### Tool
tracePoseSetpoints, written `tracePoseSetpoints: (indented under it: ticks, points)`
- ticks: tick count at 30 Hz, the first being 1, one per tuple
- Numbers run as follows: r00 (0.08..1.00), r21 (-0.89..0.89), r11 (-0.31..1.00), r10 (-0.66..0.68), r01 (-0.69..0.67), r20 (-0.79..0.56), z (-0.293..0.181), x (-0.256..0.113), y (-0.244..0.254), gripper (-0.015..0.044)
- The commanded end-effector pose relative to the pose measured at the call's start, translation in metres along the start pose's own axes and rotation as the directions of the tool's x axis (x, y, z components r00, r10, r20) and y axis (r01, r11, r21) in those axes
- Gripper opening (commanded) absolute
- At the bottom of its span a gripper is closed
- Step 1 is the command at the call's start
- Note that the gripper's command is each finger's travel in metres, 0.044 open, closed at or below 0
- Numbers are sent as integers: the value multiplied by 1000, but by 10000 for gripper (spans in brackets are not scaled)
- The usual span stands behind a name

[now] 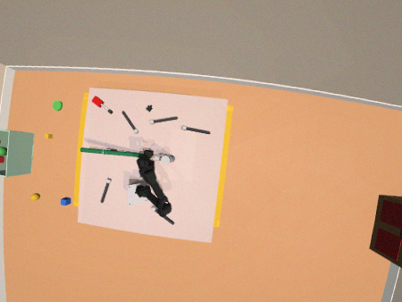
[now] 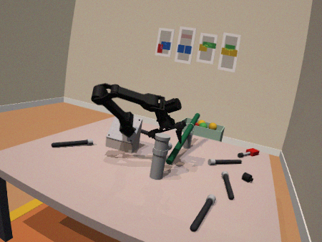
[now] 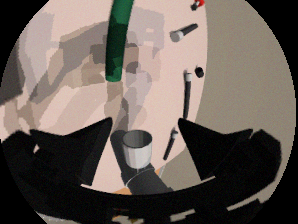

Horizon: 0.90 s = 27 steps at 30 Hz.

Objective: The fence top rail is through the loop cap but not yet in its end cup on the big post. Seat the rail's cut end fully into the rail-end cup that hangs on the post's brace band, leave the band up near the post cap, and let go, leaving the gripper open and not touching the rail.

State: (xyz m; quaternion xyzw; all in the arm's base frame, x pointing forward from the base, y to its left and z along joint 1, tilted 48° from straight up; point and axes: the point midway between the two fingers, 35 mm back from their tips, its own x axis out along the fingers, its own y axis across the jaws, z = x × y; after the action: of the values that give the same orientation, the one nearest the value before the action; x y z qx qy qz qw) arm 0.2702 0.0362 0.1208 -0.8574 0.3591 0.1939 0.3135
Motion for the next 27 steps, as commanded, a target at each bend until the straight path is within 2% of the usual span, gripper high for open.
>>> tracePoseSetpoints:
  ticks: [1,7,13,17,21,25,27]
  points:
    - [1000,4,1000,-5,5,-8,8,-8,-5,440]
    - [1000,10,1000,-6,6,-5,12,-11,-6,440]
    - [999,341,940,-2,-11,37,40,-27,-20,440]
    - [998,566,824,2,-35,57,61,-42,-28,440]
    - [998,753,656,5,-55,69,82,-58,-33,440]
    - [997,893,446,5,-66,72,102,-75,-36,440]
    - [998,914,399,3,-66,70,112,-83,-37,440]
